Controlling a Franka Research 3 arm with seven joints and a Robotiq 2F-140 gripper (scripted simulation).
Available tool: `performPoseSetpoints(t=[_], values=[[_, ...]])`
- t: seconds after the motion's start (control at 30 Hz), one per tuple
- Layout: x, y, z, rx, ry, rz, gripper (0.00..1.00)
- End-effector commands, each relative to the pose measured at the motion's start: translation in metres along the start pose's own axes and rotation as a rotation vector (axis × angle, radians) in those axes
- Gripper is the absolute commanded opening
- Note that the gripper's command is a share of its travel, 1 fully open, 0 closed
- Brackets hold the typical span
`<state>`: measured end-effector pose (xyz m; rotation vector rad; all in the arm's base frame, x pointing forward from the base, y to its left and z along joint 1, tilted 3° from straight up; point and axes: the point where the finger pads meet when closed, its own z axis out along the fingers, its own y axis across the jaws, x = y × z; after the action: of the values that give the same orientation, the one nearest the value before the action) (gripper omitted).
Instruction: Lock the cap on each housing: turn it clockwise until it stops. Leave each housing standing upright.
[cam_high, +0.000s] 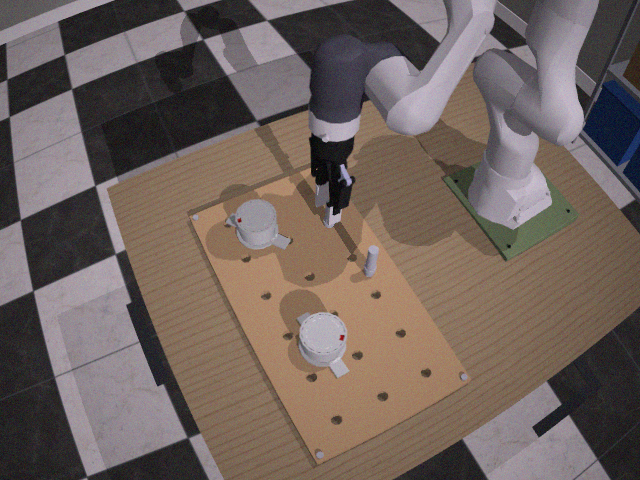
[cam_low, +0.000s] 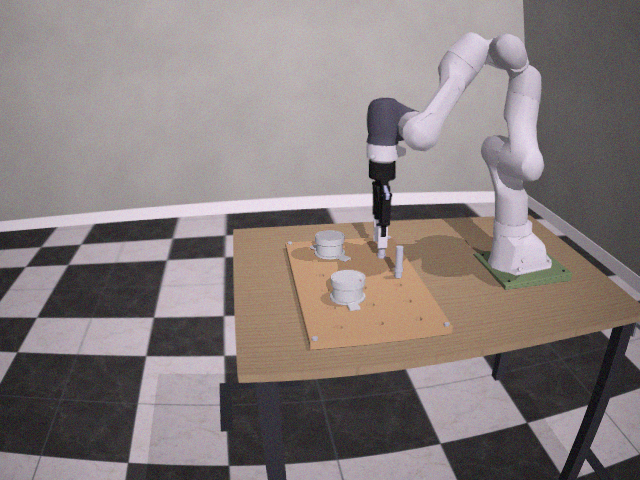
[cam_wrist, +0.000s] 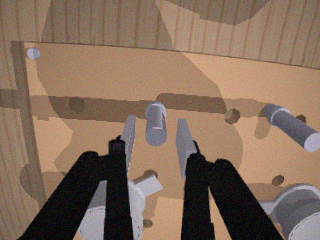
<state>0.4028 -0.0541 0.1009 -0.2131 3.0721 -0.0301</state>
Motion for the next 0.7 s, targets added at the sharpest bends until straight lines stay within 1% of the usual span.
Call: performPoseSetpoints(t=[0.0, 0.33, 0.4, 0.67], values=[[0.002, 0.000, -0.007, 0.002, 0.008, 0.003, 0.36], [0.002, 0.000, -0.028, 0.002, 0.008, 0.003, 0.36], [0.002, 0.000, -0.028, 0.002, 0.008, 0.003, 0.36], [0.002, 0.000, -0.045, 0.002, 0.008, 0.003, 0.36]])
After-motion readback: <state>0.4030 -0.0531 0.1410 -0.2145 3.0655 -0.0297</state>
